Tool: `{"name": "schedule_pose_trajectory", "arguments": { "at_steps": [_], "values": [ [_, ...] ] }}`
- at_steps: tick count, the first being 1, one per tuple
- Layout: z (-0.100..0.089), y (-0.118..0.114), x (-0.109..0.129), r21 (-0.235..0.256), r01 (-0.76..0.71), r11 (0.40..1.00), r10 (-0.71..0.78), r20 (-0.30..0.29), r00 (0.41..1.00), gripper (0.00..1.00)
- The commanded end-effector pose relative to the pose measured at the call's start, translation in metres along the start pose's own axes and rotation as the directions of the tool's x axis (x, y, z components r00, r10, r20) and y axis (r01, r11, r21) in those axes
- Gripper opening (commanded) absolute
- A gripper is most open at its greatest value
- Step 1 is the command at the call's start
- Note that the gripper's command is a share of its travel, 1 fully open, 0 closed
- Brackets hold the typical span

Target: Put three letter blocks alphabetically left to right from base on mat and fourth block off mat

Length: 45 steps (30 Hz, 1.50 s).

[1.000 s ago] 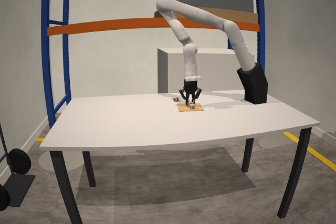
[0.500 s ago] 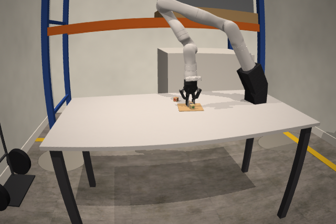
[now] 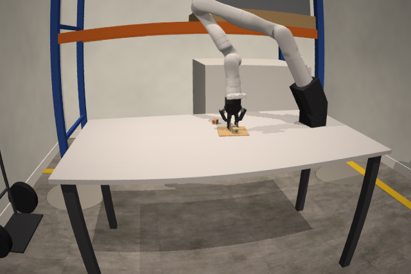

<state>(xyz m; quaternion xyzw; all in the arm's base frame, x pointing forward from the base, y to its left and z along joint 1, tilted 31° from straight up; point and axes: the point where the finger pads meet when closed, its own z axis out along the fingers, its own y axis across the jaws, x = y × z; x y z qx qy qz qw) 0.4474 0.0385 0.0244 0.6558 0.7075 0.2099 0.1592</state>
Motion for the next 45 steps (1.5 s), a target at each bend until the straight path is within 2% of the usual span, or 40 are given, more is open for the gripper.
{"name": "schedule_pose_trajectory", "arguments": {
  "at_steps": [1,45],
  "values": [
    [-0.0004,0.0004,-0.0001,-0.001,0.000,1.000,0.000,0.000,1.000,0.21],
    [0.0034,0.0004,-0.0001,-0.001,0.000,1.000,0.000,0.000,1.000,0.21]
  ]
}}
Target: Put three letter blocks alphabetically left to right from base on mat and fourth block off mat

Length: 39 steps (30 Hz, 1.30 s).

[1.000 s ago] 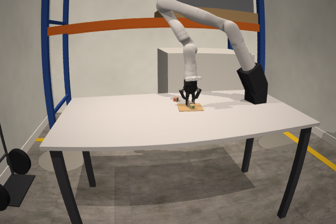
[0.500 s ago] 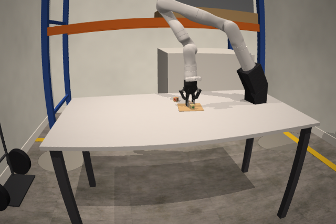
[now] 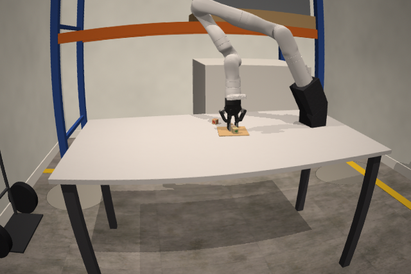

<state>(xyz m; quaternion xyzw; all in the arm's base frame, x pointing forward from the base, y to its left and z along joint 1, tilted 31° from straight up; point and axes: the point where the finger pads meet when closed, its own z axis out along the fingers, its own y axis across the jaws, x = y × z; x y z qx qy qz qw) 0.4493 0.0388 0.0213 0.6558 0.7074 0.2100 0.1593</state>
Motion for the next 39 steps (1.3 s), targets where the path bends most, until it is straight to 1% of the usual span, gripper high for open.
{"name": "schedule_pose_trajectory", "arguments": {
  "at_steps": [1,29,30,34,35,37,38,39],
  "values": [
    [-0.0003,0.0003,0.0000,-0.001,0.000,1.000,0.000,0.000,1.000,0.21],
    [-0.0003,0.0003,0.0000,-0.001,0.000,1.000,0.000,0.000,1.000,0.21],
    [-0.0003,0.0003,0.0000,-0.001,0.000,1.000,0.000,0.000,1.000,0.25],
    [-0.0003,0.0003,0.0000,-0.001,0.000,1.000,0.000,0.000,1.000,0.25],
    [-0.0003,0.0003,0.0000,-0.001,0.000,1.000,0.000,0.000,1.000,0.29],
    [-0.0003,0.0003,0.0000,-0.001,0.000,1.000,0.000,0.000,1.000,0.29],
    [-0.0003,0.0003,0.0000,-0.001,0.000,1.000,0.000,0.000,1.000,0.33],
    [-0.0003,0.0003,0.0000,-0.001,0.000,1.000,0.000,0.000,1.000,0.33]
  ]
}}
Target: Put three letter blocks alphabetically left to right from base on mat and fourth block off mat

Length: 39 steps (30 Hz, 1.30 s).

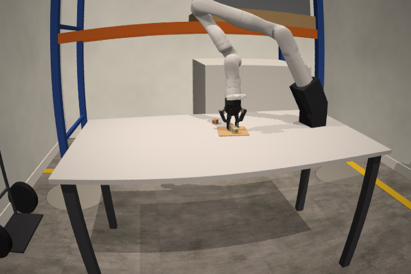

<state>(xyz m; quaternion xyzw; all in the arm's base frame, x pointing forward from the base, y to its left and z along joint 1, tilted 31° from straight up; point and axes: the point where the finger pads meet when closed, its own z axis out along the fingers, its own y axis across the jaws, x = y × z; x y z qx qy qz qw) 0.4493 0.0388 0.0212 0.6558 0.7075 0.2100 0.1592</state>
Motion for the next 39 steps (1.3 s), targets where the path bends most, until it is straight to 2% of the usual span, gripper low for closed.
{"name": "schedule_pose_trajectory", "arguments": {
  "at_steps": [1,5,20,26,28,39],
  "values": [
    [0.000,0.000,0.000,-0.001,0.000,1.000,0.000,0.000,1.000,0.33],
    [0.000,0.000,0.000,-0.001,0.000,1.000,0.000,0.000,1.000,0.41],
    [-0.004,0.000,0.000,-0.001,0.000,1.000,0.000,0.000,1.000,0.41],
    [-0.025,0.000,0.000,-0.001,0.000,1.000,0.000,0.000,1.000,0.41],
    [-0.025,0.000,0.000,-0.001,0.000,1.000,0.000,0.000,1.000,0.41],
    [-0.079,0.000,0.000,-0.001,0.000,1.000,0.000,0.000,1.000,0.41]
  ]
}}
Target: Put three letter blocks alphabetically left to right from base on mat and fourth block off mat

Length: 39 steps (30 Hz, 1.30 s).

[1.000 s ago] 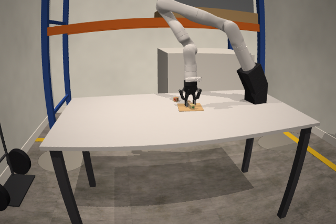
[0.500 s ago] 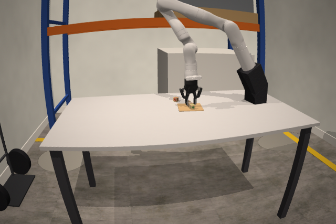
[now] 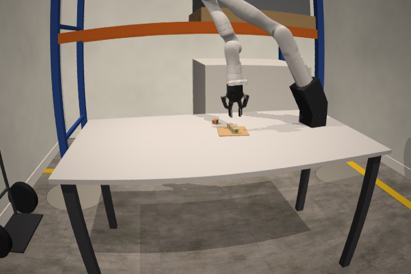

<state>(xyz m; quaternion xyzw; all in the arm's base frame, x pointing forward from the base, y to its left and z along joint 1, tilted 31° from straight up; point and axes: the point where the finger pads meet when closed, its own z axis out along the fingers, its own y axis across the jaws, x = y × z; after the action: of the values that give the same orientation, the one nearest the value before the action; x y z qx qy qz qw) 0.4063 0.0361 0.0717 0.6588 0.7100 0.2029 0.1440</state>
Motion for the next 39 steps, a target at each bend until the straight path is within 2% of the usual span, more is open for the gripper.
{"name": "schedule_pose_trajectory", "arguments": {
  "at_steps": [1,11,12,39],
  "values": [
    [-0.0171,0.0113,-0.0034,-0.033,0.005,0.999,-0.005,0.012,1.000,0.41],
    [-0.0256,0.0111,-0.0033,-0.033,0.005,0.999,-0.005,0.012,1.000,0.41],
    [-0.0256,0.0111,-0.0033,-0.033,0.005,0.999,-0.005,0.012,1.000,1.00],
    [-0.0263,0.0110,-0.0033,-0.033,0.005,0.999,-0.005,0.012,1.000,1.00]
  ]
}}
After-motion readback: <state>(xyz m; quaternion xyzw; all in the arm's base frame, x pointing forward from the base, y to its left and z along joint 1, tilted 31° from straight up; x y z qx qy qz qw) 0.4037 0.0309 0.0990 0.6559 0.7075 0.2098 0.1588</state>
